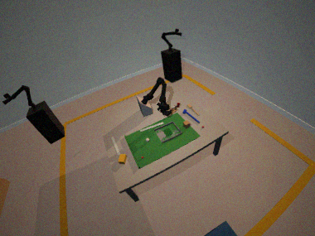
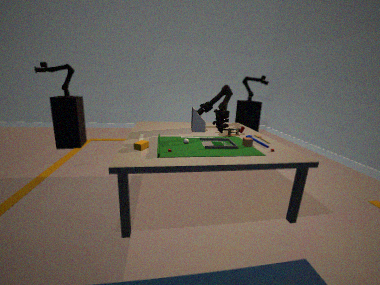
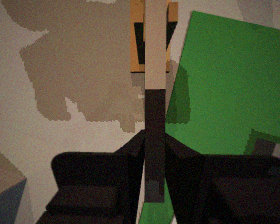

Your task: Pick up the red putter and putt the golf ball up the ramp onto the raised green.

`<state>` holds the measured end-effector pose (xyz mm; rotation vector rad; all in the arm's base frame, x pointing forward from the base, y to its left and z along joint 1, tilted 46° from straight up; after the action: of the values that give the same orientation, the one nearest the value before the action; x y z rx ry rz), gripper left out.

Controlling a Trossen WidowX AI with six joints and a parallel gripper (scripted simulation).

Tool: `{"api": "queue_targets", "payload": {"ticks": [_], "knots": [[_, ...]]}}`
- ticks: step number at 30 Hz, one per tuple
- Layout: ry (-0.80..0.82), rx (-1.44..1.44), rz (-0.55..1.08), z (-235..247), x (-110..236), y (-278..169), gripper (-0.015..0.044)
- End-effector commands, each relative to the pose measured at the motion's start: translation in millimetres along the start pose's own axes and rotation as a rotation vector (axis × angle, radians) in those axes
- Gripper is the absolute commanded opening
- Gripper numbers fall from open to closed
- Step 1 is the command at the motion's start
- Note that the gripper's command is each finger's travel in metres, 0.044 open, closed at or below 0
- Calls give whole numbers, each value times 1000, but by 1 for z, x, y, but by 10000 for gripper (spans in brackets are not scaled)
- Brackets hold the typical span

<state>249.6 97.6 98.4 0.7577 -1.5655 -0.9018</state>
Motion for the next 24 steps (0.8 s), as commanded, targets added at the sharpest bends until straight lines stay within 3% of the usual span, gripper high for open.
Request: {"api": "queue_targets", "payload": {"ticks": [1,24], "knots": [[-3,11,2,-3,11,2,0],[-3,6,-7,5,92,26,0]]}}
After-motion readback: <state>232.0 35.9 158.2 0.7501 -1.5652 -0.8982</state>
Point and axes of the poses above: the point midway between the two fingers, 35 mm back from their tips, its own x axis back along the fingers, its own z axis across the jaws, y = z × x, the point moved 6 cm from there along x, back along the fingers, and after that the axes turned 11 degrees about -x, right-handed, at the moved point
